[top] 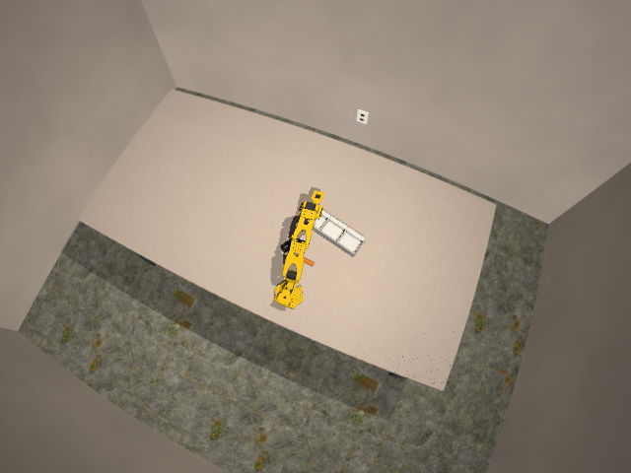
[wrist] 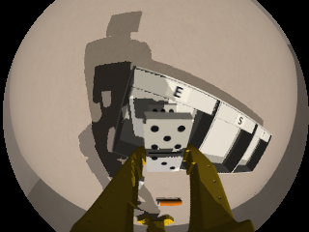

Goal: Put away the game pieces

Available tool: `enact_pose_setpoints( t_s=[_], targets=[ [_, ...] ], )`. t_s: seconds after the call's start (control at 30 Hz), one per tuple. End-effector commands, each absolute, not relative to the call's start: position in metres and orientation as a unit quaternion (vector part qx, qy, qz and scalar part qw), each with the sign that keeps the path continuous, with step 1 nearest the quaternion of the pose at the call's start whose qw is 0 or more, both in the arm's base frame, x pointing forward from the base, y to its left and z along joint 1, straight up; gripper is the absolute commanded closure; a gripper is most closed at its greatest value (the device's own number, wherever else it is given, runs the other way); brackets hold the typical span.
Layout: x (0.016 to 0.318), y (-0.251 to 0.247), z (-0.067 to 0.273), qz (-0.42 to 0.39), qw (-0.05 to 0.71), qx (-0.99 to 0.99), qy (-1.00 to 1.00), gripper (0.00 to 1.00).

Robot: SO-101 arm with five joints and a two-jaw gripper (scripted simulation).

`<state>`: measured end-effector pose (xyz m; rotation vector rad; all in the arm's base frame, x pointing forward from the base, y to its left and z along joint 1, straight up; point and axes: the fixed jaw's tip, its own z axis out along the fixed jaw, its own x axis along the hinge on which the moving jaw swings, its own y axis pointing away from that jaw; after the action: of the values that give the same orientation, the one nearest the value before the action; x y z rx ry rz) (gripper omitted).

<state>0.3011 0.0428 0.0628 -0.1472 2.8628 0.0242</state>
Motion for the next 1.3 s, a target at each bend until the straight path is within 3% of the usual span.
enact_pose_setpoints(
  t_s=[0.0, 0.7, 1.27],
  targets=[
    [0.308, 0.046, 0.076, 0.012, 0.171, -0.049, 0.984, 1.0],
    [0.309, 0.046, 0.071, 0.012, 0.167, -0.048, 0.985, 1.0],
    [0.295, 0.044, 0.061, 0.009, 0.117, -0.048, 0.992, 1.0]
  ],
)
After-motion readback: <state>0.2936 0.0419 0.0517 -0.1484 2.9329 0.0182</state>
